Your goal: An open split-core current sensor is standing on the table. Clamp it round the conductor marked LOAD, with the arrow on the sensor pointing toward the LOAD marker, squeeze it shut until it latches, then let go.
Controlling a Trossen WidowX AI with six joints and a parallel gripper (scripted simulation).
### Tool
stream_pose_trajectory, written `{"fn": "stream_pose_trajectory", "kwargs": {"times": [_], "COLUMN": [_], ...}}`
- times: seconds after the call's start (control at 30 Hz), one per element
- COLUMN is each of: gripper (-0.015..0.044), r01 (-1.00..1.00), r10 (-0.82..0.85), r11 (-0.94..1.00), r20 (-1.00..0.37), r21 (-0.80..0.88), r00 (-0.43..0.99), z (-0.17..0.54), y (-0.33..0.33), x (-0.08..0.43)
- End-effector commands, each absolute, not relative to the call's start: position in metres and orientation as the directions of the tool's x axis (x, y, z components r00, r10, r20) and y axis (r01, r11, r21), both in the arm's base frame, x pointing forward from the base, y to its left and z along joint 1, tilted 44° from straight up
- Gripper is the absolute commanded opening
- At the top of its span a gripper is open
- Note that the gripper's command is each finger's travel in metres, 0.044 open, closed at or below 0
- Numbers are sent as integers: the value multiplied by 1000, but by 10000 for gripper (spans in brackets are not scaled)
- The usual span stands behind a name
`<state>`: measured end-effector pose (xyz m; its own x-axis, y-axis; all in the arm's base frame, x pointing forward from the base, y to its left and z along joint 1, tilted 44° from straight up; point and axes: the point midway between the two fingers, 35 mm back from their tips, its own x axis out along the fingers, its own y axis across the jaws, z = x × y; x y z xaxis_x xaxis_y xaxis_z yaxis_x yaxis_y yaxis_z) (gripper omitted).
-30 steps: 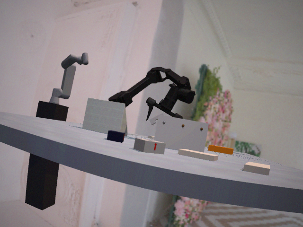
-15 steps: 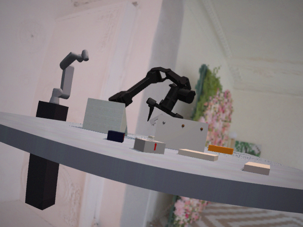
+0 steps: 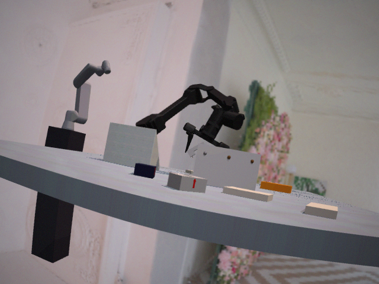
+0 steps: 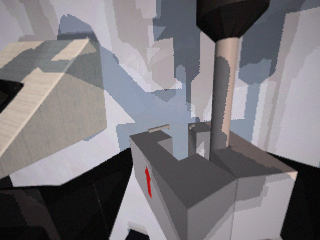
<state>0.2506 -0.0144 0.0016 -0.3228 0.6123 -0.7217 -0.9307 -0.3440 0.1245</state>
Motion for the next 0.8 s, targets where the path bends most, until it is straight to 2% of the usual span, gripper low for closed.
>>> {"fn": "stream_pose_trajectory", "kwargs": {"times": [0.0, 0.37, 0.77], "gripper": [287, 0, 0], "r01": [-927, -927, -927], "r10": [608, 608, 608], "r11": [-347, -347, -347], "r20": [-718, -718, -718], "r21": [144, 144, 144], "r00": [-339, -339, -339], "z": [3, 3, 3], "y": [-16, -16, -16], "x": [247, 247, 247]}}
